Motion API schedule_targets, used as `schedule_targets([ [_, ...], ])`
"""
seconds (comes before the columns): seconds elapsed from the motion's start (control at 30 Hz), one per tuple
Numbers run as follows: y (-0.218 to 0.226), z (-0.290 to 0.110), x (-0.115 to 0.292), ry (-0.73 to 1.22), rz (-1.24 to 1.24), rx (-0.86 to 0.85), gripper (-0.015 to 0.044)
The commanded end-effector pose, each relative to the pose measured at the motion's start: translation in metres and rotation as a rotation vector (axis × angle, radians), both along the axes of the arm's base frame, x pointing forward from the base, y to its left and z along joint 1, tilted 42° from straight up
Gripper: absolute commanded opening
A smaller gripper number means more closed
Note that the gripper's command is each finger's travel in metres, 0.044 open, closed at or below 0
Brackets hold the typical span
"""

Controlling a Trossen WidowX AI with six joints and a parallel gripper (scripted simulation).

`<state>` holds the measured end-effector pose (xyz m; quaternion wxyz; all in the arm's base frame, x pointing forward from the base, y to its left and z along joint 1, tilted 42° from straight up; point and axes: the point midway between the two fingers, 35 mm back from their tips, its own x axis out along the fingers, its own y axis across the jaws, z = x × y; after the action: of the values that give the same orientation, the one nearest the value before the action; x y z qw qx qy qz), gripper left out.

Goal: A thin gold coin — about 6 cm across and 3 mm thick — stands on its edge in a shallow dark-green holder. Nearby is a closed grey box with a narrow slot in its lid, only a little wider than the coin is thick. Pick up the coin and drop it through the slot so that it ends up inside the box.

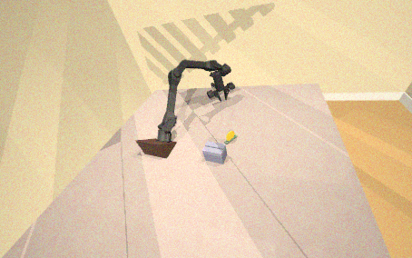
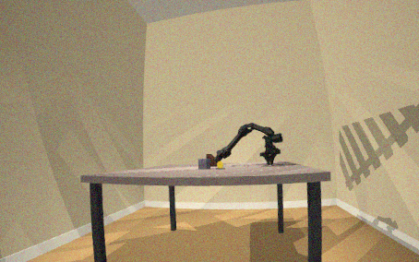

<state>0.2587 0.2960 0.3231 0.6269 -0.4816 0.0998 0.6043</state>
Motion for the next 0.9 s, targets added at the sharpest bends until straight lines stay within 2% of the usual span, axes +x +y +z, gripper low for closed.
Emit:
schedule_targets([
  [0.0, -0.047, -0.036, 0.041, 0.126, -0.126, -0.057, 0.0161],
  [0.2, -0.122, -0.077, 0.080, 0.292, -0.305, -0.097, 0.0161],
  [0.37, -0.189, -0.107, 0.095, 0.450, -0.450, -0.083, 0.0161],
  [0.73, -0.337, -0.153, 0.082, 0.811, -0.762, 0.158, 0.0161],
  [0.87, -0.353, -0.157, 0.078, 0.847, -0.800, 0.203, 0.0161],
])
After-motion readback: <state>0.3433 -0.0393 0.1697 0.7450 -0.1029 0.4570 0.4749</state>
